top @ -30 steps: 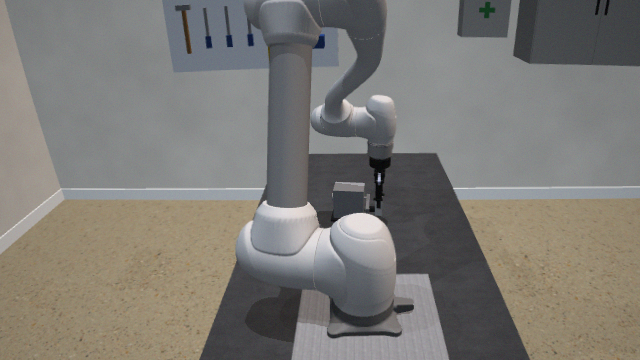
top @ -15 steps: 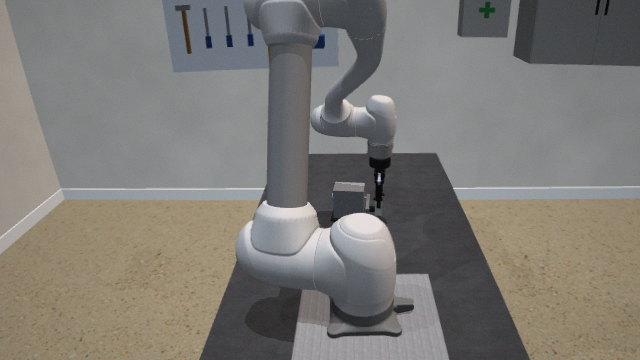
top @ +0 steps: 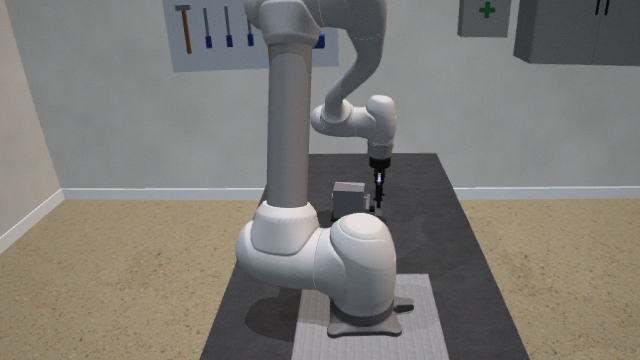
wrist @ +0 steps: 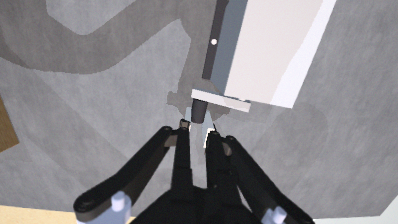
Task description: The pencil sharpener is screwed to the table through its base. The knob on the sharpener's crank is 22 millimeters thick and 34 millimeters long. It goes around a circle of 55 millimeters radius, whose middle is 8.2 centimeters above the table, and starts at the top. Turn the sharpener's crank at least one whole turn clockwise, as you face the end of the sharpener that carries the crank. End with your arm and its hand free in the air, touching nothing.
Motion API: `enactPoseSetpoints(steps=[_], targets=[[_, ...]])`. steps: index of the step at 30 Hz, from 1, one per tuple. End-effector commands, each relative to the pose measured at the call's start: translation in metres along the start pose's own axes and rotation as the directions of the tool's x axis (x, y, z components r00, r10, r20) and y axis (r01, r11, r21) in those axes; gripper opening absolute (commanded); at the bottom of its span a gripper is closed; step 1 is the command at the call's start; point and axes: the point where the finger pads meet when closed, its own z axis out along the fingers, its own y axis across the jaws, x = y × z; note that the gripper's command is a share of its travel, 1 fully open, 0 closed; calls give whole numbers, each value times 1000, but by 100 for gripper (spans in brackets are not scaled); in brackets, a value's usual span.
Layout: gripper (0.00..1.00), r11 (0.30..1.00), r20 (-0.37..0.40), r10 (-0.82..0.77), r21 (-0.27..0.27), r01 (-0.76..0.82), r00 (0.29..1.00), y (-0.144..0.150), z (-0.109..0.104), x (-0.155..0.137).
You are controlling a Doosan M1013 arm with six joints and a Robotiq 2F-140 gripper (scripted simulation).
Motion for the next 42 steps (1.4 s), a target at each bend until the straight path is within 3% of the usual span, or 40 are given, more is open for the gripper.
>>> enactPoseSetpoints(steps=[1,20,42], targets=[[0,1000,0,0,0,0,1000,0,0,0],[0,1000,0,0,0,0,1000,-2,-8,0],[0,1000,0,0,0,0,1000,10,-52,0]])
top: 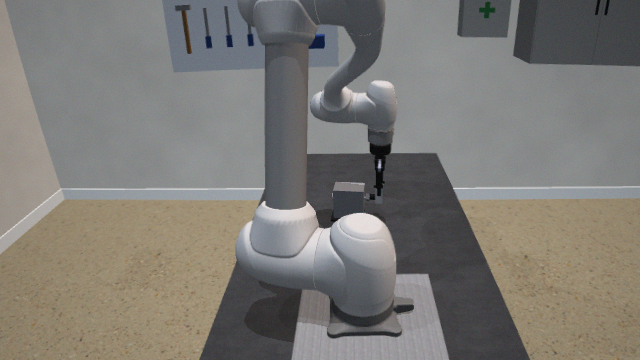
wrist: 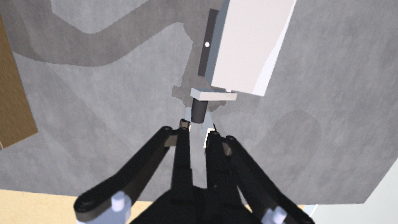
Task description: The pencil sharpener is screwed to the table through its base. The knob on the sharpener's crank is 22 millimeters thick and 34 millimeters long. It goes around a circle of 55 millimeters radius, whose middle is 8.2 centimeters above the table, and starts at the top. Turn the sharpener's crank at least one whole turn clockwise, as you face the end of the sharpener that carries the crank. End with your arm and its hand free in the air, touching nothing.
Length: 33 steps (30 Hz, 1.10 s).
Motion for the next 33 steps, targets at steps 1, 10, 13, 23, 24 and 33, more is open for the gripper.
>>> enactPoseSetpoints(steps=[1,10,13,23,24,33], targets=[[0,1000,0,0,0,0,1000,5,-6,0],[0,1000,0,0,0,0,1000,14,-15,0],[0,1000,0,0,0,0,1000,18,-16,0],[0,1000,0,0,0,0,1000,22,-19,0],[0,1000,0,0,0,0,1000,22,-19,0],[0,1000,0,0,0,0,1000,22,-19,0]])
